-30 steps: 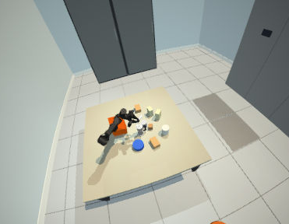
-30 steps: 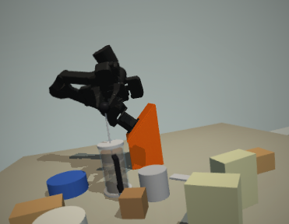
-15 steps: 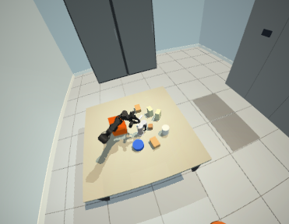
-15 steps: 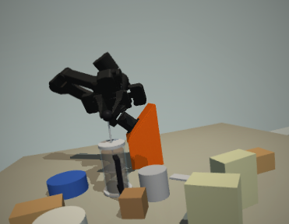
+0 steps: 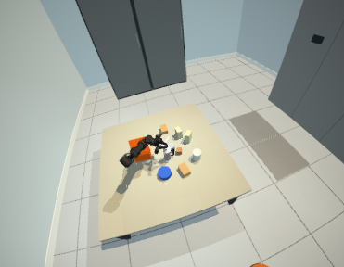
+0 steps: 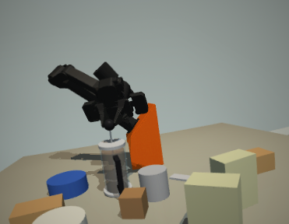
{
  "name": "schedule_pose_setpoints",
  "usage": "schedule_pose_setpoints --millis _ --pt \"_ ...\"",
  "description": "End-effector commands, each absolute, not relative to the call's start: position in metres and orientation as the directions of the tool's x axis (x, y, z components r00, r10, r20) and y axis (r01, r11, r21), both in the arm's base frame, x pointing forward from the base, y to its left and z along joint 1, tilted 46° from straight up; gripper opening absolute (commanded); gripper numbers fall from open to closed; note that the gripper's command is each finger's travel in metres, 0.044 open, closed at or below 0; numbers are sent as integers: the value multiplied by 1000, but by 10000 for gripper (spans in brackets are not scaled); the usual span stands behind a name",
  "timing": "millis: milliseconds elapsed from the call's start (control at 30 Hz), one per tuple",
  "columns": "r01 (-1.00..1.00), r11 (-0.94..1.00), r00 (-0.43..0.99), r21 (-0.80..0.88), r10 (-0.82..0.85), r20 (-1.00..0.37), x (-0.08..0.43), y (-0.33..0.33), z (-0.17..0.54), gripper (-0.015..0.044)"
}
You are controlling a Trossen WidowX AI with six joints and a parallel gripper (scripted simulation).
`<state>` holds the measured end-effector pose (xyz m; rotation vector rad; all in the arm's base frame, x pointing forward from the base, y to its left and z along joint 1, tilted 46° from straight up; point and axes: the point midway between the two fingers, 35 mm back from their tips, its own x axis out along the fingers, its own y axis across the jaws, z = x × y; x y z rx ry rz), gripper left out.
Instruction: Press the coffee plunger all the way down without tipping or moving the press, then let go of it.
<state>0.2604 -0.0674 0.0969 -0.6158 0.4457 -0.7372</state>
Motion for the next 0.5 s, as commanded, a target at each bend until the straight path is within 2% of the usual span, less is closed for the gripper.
schedule_pose_setpoints --millis 0,467 --pt "457 571 656 -682 -734 -175 255 -76 84 122" --pt "461 565 658 -684 -735 -163 260 -84 84 122"
